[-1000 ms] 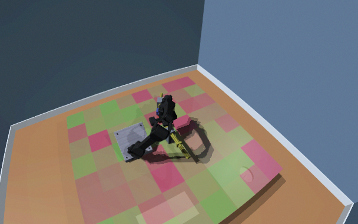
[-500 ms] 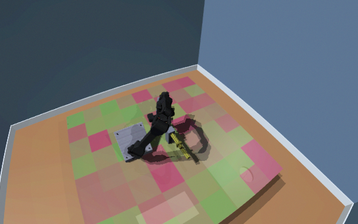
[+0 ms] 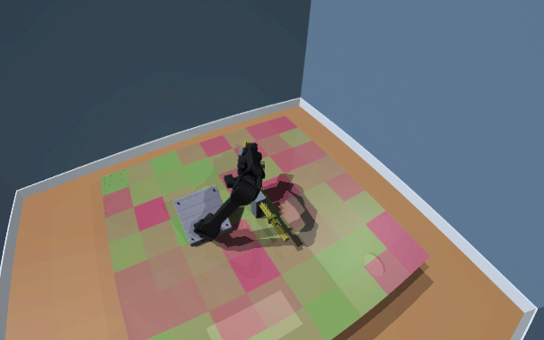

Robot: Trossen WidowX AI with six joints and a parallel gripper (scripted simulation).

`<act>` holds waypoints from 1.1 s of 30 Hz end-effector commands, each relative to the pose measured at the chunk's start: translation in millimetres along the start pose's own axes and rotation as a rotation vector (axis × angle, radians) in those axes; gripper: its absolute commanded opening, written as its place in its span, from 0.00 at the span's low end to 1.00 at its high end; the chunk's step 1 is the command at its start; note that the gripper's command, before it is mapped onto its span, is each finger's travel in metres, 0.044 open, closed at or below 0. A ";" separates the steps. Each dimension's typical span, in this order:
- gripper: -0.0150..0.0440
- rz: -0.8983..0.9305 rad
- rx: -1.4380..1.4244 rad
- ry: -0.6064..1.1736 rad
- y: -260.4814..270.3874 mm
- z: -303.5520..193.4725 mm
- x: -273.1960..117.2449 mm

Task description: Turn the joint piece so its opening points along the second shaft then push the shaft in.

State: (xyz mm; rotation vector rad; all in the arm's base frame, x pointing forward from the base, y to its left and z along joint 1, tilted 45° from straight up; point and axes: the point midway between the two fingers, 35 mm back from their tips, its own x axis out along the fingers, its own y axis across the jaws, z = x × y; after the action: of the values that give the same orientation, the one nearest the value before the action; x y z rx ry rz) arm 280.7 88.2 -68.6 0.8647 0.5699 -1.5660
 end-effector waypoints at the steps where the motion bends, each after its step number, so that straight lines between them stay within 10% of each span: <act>1: 0.96 -0.005 -0.009 -0.010 -1.5 0.7 5.9; 10: 0.56 -0.005 -0.009 -0.010 -1.5 0.7 5.9; 33: 0.56 -0.005 -0.009 -0.010 -1.5 0.7 5.9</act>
State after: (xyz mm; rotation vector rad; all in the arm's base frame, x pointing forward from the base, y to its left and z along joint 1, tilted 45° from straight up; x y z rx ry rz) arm 279.1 85.0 -72.4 0.8557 0.5695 -1.5710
